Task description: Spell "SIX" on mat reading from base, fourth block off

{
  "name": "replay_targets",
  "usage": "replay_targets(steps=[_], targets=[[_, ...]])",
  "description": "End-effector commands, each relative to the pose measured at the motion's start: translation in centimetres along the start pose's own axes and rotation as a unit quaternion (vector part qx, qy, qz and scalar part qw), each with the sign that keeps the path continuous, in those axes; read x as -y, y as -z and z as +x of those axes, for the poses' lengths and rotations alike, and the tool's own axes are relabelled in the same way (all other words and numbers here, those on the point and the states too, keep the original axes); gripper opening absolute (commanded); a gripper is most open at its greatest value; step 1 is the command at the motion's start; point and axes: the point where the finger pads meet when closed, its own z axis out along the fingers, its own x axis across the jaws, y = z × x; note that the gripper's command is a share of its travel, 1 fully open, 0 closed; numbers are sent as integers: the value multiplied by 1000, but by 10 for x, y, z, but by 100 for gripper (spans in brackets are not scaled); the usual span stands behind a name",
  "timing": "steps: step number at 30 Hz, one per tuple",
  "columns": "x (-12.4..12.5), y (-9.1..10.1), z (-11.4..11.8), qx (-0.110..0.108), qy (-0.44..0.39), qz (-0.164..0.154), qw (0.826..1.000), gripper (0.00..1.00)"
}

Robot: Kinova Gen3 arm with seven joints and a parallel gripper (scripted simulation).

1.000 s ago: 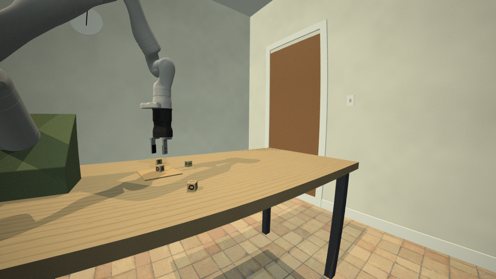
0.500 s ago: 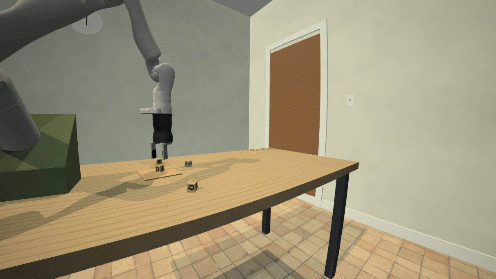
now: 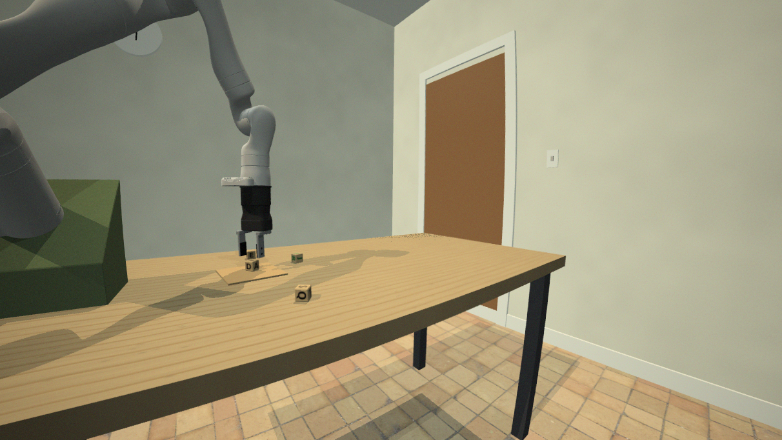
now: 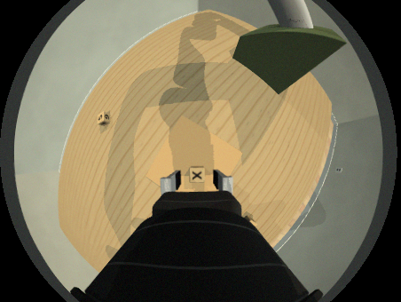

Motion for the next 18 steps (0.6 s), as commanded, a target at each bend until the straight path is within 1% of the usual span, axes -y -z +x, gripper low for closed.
replay_targets(steps=[1,18], targets=[[0,-1,0,0,0,1,1000,100],[0,-3,0,0,0,1,1000,100]])
